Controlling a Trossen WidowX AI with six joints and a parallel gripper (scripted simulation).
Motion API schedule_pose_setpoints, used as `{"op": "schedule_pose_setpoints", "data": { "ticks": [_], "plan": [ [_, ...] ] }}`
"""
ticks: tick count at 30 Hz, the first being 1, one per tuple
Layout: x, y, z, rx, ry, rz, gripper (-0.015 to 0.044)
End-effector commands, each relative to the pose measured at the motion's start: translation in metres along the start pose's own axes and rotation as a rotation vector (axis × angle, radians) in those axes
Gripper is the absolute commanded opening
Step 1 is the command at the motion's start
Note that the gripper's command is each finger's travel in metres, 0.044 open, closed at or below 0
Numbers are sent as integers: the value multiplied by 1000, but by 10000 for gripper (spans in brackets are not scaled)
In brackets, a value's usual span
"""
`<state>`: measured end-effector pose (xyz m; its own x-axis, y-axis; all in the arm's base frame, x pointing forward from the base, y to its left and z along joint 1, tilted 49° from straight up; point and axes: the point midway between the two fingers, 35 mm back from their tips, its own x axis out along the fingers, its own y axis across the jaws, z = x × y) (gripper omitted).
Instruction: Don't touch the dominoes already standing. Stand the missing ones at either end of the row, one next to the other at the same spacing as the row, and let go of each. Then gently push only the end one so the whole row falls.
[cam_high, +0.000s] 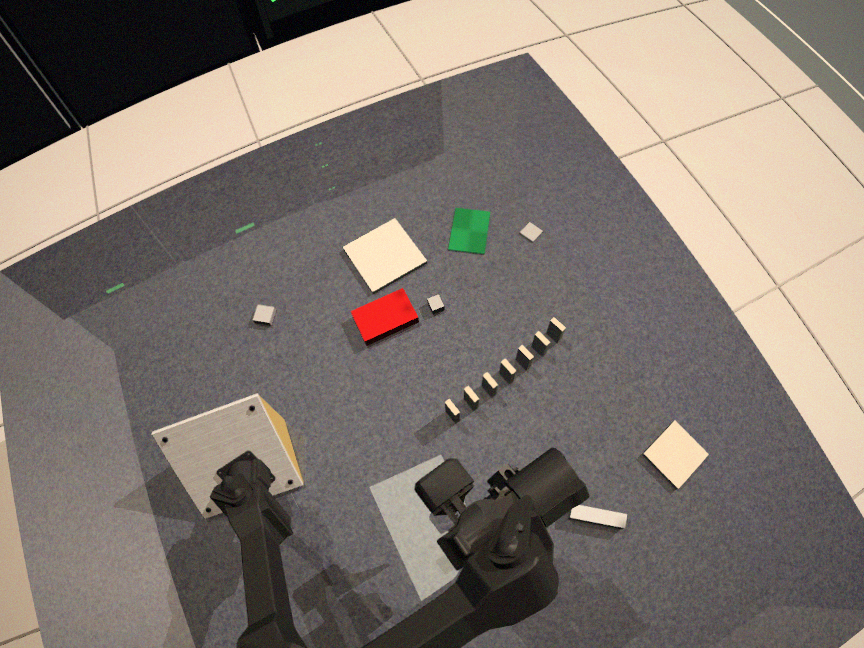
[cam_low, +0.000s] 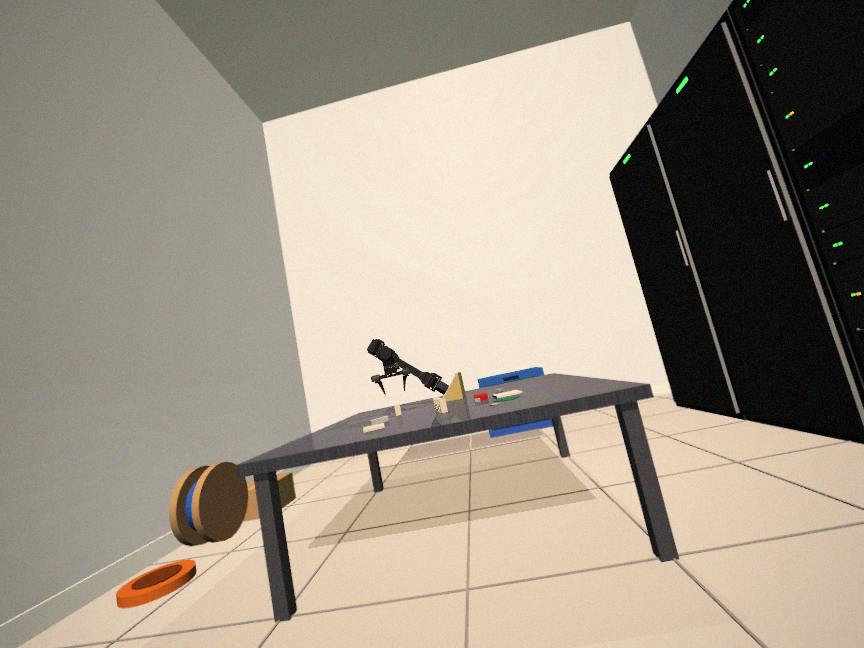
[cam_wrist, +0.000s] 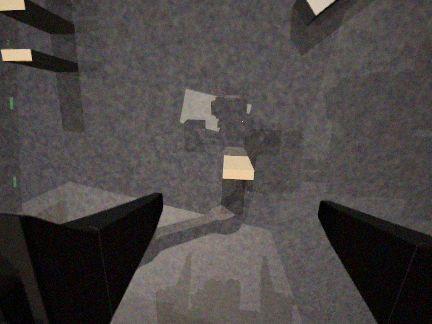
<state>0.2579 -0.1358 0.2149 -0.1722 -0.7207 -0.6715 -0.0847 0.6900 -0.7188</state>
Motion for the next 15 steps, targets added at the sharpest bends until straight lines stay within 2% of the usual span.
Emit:
{"op": "schedule_pose_setpoints", "data": {
  "ticks": [1, 9, 15],
  "plan": [
    [8, -1, 1, 0, 4, -13, 440],
    [59, -2, 0, 1, 4, -16, 440],
    [64, -3, 0, 1, 4, -18, 440]
  ]
}}
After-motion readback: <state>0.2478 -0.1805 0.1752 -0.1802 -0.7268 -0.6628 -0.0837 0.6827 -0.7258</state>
